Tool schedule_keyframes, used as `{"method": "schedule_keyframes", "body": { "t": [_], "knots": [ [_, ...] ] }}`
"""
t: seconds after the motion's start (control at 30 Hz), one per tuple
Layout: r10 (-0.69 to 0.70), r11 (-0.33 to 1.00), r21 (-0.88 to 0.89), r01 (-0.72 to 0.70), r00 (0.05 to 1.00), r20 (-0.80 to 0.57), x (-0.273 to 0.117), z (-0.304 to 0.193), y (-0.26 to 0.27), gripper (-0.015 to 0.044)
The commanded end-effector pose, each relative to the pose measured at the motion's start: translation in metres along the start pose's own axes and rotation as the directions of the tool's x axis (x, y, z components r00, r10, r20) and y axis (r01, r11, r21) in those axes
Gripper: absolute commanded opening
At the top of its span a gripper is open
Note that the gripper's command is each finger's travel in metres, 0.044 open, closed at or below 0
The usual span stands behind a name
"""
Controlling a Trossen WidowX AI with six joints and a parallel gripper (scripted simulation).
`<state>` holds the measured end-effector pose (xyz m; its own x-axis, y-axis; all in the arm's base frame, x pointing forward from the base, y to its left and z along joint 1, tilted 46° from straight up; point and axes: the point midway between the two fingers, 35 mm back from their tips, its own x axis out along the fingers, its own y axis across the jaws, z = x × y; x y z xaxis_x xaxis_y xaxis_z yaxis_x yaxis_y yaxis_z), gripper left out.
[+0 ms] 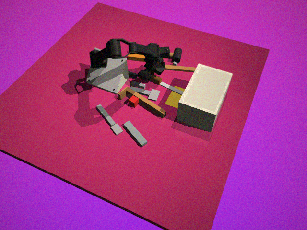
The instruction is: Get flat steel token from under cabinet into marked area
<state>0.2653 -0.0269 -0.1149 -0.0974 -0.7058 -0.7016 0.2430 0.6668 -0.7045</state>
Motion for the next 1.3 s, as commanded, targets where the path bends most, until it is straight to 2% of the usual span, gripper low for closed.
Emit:
{"method": "schedule_keyframes", "body": {
  "t": [0.0,1.27],
  "knots": [
    [0.004,1.000,0.001,-0.004,1.000,0.000,0.000,0.008,0.001,0.0000],
    [0.003,1.000,0.002,-0.003,1.000,0.001,-0.001,0.056,-0.001,0.0000]
  ]
}}
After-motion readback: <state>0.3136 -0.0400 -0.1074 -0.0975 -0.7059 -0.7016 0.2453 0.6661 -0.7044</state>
